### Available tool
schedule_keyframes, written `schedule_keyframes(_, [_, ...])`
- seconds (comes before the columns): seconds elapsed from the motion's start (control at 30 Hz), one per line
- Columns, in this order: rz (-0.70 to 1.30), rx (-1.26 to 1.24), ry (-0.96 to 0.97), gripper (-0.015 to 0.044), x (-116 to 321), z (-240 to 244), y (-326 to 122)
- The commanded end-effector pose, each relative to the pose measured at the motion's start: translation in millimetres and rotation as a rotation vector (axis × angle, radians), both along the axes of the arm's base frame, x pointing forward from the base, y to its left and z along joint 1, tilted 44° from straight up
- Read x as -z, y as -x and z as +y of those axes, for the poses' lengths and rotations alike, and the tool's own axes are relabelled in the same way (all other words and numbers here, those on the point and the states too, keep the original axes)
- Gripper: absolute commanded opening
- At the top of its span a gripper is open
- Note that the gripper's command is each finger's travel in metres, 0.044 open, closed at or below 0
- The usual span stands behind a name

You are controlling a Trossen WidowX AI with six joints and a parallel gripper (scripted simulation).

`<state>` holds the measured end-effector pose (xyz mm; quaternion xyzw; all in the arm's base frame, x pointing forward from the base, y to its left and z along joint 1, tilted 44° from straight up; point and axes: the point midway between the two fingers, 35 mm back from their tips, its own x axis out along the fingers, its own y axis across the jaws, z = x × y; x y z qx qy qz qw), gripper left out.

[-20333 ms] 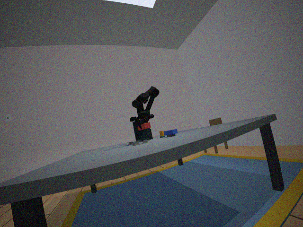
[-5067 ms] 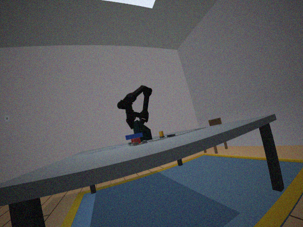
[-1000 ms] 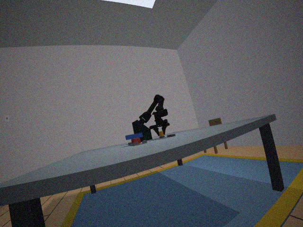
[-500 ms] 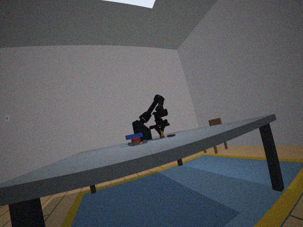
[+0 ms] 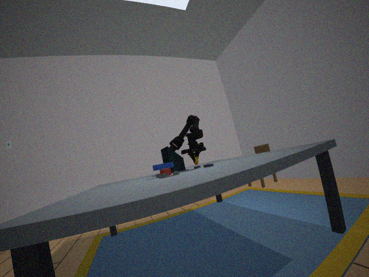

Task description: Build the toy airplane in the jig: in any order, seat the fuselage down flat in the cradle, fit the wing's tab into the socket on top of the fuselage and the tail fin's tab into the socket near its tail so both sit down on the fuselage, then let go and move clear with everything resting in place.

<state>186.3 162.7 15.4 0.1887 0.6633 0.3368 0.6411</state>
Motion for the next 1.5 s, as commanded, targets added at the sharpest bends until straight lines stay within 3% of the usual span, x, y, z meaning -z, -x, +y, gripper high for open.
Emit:
schedule_keyframes(0.0, [-0.008,0.002,0.003,0.0000,-7.5,-7.7,-5.2])
schedule_keyframes(1.03, [0.001,0.019,-0.009,0.0000,-76.2,-73.1,-7.6])
schedule_keyframes(1.47, [0.013,0.035,-0.004,0.0000,-69.3,-83.7,-28.1])
